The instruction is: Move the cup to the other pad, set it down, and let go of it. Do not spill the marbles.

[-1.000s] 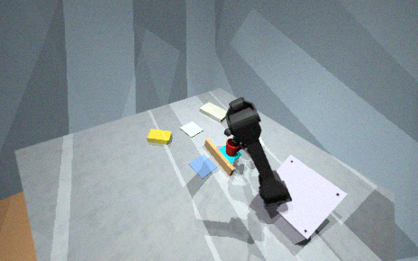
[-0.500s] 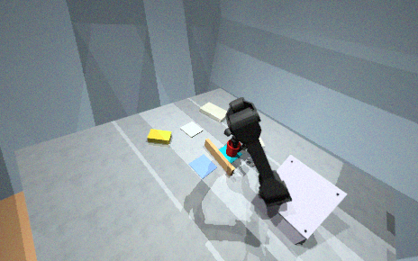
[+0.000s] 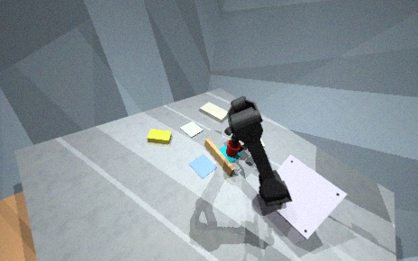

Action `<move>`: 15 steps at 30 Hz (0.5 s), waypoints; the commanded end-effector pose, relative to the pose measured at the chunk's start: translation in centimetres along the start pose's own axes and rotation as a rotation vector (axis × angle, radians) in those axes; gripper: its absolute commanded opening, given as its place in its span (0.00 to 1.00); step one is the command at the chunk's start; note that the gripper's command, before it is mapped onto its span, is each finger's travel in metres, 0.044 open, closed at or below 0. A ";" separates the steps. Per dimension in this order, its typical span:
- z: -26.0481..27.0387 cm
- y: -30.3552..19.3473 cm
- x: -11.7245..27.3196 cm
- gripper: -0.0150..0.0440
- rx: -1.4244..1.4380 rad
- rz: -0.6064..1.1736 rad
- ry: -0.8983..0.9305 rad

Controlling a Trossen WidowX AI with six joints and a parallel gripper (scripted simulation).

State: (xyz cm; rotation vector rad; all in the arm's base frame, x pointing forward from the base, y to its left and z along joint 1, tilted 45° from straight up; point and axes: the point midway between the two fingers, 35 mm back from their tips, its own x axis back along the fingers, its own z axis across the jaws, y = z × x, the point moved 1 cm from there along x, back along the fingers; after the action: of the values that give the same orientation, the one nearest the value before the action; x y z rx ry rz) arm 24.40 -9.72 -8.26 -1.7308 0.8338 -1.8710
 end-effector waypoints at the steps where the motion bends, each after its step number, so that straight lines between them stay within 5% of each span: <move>1: 0.2 0.2 0.9 0.47 0.008 -0.010 0.006; 15: 0.0 0.0 3.3 0.47 0.004 -0.008 0.007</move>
State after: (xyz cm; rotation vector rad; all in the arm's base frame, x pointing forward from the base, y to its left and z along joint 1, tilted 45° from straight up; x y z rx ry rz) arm 24.00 -11.41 -6.32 -1.7299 0.8406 -1.8715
